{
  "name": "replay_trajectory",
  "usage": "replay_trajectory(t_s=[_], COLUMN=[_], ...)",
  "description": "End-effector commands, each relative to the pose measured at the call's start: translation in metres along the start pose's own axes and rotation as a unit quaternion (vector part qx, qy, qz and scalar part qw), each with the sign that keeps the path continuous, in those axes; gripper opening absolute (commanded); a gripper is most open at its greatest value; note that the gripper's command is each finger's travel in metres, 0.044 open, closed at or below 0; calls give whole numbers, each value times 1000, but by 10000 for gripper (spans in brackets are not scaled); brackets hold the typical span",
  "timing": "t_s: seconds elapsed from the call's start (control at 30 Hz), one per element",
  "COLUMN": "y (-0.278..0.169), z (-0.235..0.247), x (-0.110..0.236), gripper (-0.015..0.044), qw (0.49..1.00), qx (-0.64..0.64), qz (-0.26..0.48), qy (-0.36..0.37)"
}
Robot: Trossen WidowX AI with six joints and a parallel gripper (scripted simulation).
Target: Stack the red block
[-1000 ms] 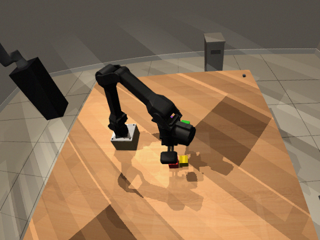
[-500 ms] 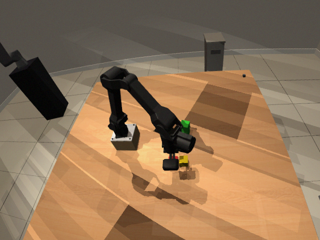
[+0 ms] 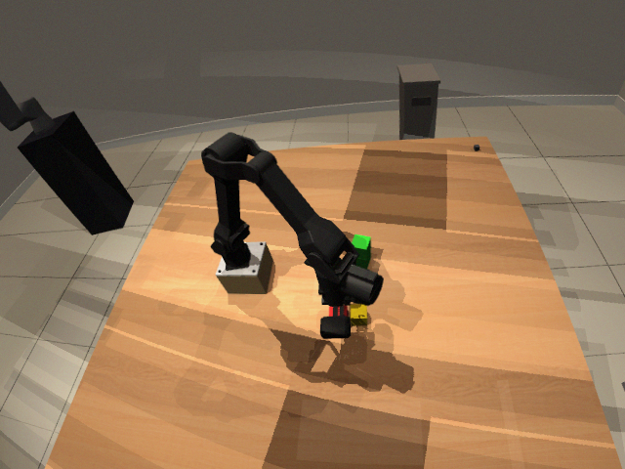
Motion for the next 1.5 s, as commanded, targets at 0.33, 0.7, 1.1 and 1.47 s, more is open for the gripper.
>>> replay_trajectory(t_s=[0.33,0.7,1.1,1.47], y=[-4,-4,-4,-4], z=[1,2,2,2], x=[-24,-30,-29,-29], gripper=[440,440,335,164], qw=[1000,1000,1000,1000], qx=[-3,-3,-3,-3], qz=[5,5,5,5], qy=[1,1,1,1])
Point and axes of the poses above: the point midway between the two fingers, 35 mm back from their tips, its own x axis back along the fingers, its own z axis across the jaws, y = z × x, the point moved 4 cm from there along x, back along the fingers, and after that the axes turned 6 degrees about -x, right-handed, at the moved point
